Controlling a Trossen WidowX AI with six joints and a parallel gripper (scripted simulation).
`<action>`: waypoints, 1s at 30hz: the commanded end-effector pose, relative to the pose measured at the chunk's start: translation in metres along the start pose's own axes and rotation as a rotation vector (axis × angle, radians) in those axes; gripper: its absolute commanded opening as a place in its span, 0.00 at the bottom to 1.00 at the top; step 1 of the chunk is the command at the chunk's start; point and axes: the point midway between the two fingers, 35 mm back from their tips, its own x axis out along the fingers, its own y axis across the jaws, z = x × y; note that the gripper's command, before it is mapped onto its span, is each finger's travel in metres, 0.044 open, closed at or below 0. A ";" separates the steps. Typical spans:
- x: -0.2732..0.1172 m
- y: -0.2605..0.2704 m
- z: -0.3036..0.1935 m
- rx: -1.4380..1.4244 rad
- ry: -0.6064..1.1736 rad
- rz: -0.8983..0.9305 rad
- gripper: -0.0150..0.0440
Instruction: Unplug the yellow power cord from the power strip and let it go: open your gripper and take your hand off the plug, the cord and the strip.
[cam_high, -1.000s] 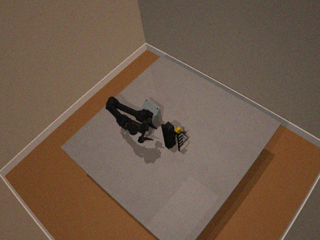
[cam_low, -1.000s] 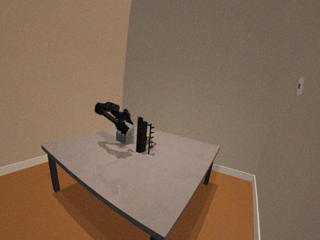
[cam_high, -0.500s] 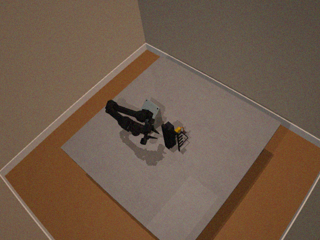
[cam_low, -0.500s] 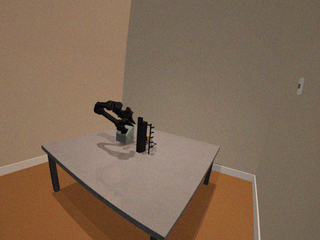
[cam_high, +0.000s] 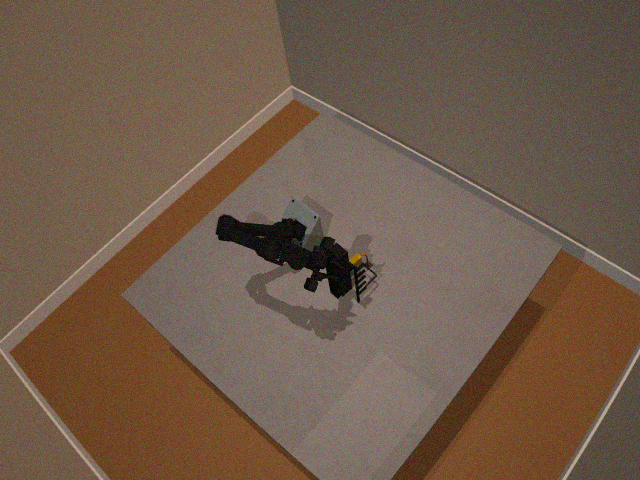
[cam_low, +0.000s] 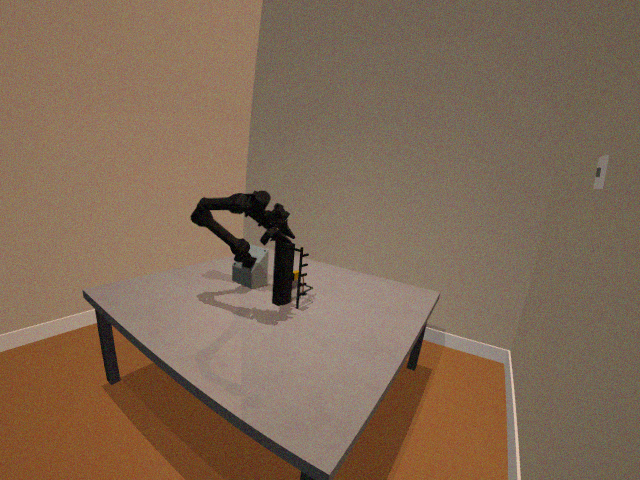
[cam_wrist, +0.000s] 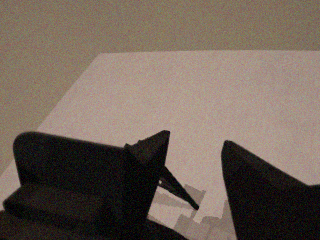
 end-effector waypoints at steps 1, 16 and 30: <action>0.023 0.030 0.003 -0.103 0.076 0.047 0.53; 0.121 0.138 -0.080 -0.825 0.580 0.181 0.53; 0.145 0.145 -0.183 -1.262 1.035 0.268 0.53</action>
